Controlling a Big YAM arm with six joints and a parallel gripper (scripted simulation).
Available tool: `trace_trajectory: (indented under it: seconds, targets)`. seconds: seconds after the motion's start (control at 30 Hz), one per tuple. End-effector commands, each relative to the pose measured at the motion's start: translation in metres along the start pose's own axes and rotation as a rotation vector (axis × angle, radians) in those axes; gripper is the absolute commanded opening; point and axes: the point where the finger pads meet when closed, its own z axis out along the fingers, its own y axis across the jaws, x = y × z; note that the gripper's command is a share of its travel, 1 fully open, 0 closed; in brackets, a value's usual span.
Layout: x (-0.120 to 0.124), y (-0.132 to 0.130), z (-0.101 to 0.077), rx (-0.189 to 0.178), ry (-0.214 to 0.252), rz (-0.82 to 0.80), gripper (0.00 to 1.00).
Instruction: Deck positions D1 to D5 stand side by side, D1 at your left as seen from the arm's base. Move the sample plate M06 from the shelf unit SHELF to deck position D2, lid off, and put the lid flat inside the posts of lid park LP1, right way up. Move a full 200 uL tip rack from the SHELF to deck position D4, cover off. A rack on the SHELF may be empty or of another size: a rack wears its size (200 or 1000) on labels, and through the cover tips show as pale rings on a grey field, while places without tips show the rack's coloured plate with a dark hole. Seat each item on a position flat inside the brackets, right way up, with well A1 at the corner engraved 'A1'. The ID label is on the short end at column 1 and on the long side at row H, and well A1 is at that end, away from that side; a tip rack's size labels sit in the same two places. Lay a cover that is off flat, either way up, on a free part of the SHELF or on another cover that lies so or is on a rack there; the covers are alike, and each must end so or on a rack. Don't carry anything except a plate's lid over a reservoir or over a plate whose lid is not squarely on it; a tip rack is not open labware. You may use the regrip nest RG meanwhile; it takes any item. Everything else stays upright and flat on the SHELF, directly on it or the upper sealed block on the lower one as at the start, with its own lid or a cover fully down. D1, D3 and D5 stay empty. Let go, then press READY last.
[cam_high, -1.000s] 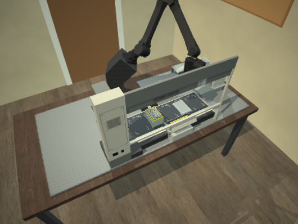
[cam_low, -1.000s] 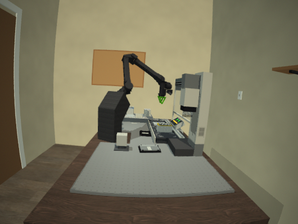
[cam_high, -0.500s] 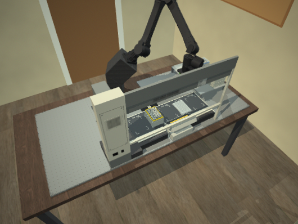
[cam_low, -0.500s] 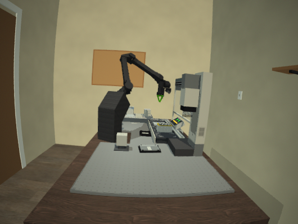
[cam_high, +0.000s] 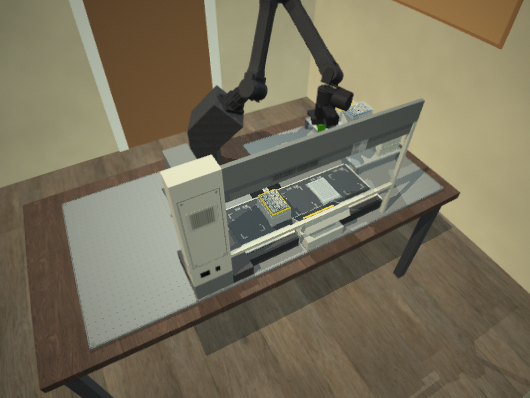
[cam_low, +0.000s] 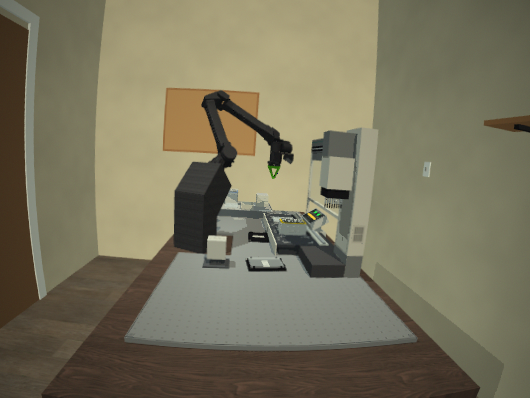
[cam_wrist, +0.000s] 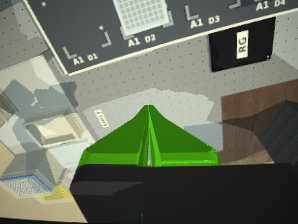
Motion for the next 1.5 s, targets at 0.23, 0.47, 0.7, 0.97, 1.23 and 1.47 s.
trace_trajectory:
  seconds: [0.23, 0.47, 0.7, 0.97, 1.23, 1.47]
  targets:
    - [-0.006, 0.007, -0.009, -0.011, -0.021, 0.252, 0.00]
    - [-0.007, 0.007, -0.009, -0.011, -0.021, 0.353, 0.00]
    - [-0.006, 0.007, -0.009, -0.012, -0.020, 0.450, 0.00]
    - [0.028, -0.005, -0.007, -0.001, -0.002, 0.544, 0.00]
    - [0.065, -0.017, -0.011, 0.000, -0.001, 0.706, 0.00]
    - [0.069, -0.013, -0.018, -0.014, -0.017, 0.858, 0.00]
